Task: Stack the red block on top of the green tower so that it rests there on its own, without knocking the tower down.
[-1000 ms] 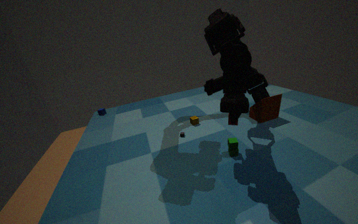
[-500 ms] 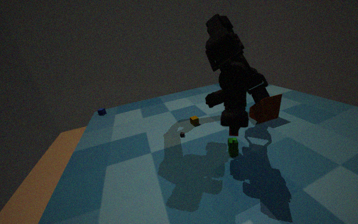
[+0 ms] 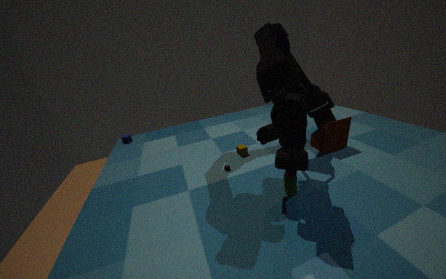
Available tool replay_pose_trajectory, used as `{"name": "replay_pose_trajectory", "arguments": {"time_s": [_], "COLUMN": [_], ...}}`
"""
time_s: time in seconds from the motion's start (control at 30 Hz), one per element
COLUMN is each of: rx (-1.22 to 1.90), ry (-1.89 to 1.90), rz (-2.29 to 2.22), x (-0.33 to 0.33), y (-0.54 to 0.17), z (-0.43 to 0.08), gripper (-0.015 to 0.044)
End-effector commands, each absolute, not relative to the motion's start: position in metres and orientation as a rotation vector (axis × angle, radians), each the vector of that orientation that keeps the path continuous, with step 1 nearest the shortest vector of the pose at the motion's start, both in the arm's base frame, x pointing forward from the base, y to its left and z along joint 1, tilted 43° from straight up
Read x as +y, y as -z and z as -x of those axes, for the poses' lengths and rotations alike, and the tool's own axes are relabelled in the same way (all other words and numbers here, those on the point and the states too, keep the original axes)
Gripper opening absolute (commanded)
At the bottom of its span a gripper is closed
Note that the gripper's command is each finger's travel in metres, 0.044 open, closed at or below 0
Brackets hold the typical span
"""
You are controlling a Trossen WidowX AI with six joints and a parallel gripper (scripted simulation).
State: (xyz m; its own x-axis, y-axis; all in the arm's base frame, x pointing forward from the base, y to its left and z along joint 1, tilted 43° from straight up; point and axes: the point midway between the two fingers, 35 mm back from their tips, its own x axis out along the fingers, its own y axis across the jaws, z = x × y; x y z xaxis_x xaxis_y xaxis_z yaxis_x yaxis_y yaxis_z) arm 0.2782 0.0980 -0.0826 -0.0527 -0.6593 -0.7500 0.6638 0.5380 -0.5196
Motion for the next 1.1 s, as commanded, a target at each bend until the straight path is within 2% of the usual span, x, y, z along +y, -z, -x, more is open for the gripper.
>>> {"name": "replay_pose_trajectory", "arguments": {"time_s": [0.0, 0.83, 1.07], "rx": [1.215, 1.215, 1.217], "ry": [1.074, 1.073, 1.076], "rz": [0.004, 0.004, -0.002], "x": [0.0965, 0.0991, 0.0967], "y": [0.0834, 0.0803, 0.0838], "z": [-0.2779, -0.2783, -0.2773], "gripper": [0.0, 0.0, 0.0184]}}
